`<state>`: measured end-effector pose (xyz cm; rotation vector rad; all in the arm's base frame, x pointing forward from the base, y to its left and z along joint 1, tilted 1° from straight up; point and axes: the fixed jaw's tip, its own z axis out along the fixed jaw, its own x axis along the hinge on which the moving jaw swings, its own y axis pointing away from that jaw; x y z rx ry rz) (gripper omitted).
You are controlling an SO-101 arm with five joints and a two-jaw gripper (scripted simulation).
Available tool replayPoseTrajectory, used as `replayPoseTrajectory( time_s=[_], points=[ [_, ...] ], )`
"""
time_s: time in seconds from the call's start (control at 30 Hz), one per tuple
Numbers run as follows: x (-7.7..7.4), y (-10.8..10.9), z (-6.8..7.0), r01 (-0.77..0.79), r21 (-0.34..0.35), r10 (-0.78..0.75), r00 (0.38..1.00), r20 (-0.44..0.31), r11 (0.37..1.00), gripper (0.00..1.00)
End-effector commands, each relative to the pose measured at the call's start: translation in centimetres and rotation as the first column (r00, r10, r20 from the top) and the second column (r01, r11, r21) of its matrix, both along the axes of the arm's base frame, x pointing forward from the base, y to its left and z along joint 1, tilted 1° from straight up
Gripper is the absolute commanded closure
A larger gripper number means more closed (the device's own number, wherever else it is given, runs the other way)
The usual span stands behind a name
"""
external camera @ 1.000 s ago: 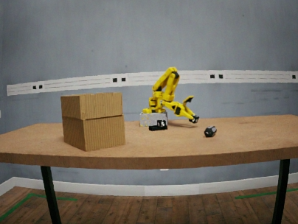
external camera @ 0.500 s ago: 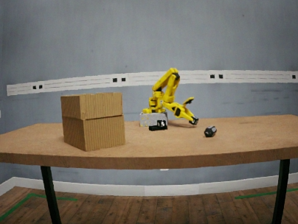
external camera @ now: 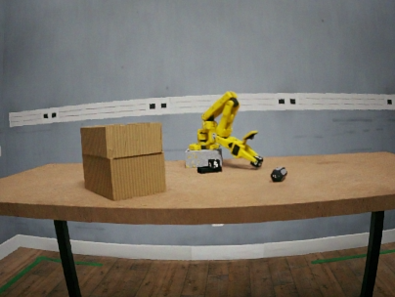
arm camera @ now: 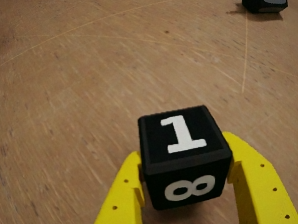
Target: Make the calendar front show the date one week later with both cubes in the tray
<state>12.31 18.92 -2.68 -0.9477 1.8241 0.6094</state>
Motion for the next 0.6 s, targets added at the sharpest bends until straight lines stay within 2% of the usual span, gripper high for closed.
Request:
replayPoseTrajectory(
  time_s=[0.0, 0.57],
  points=[
    [0.26, -0.06, -0.07, 0.014, 0.011, -0.014, 1.0, 0.0, 1.0, 1.0],
    [0.26, -0.07, -0.52, 0.015, 0.005, -0.015, 1.0, -0.005, 1.0, 1.0]
  ],
)
